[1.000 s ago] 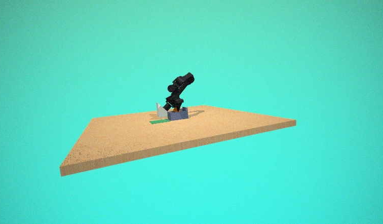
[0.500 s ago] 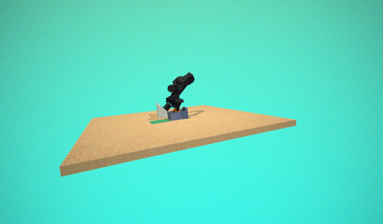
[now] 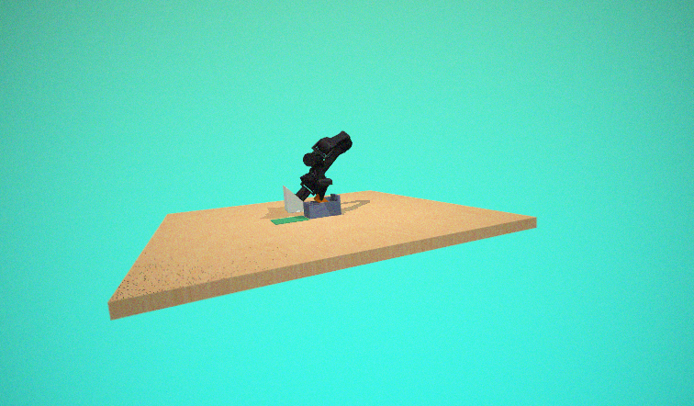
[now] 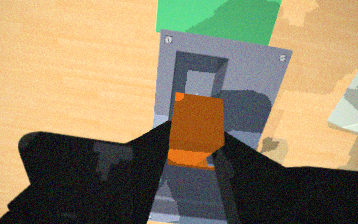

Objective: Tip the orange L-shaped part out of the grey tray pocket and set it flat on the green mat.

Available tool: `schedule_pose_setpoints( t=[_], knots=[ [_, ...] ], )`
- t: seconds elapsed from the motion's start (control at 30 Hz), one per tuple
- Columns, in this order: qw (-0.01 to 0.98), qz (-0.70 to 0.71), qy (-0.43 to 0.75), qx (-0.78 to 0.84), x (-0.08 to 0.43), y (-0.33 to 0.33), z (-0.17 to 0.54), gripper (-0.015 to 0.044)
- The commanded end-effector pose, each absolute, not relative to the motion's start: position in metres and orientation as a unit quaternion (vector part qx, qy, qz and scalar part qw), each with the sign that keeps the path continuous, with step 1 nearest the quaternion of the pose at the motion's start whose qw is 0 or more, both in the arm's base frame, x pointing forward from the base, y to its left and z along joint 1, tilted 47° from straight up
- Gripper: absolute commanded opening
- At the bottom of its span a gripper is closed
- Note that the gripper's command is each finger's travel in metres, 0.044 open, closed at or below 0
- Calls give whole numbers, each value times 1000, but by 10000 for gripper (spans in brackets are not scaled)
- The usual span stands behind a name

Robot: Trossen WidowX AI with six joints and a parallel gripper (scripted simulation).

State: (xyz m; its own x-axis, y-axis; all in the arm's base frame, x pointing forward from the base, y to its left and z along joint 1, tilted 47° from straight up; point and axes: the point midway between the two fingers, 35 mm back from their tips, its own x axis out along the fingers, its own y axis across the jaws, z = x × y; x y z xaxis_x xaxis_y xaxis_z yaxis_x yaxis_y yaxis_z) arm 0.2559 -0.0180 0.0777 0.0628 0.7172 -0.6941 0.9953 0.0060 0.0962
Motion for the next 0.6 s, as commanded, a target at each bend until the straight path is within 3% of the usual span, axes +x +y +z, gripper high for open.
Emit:
schedule_pose_setpoints(
  t=[0.0,0.57],
  knots=[
    [300,-232,643,665,256,-22,82,0],
    [298,-233,643,666,254,-42,101,0]
  ],
)
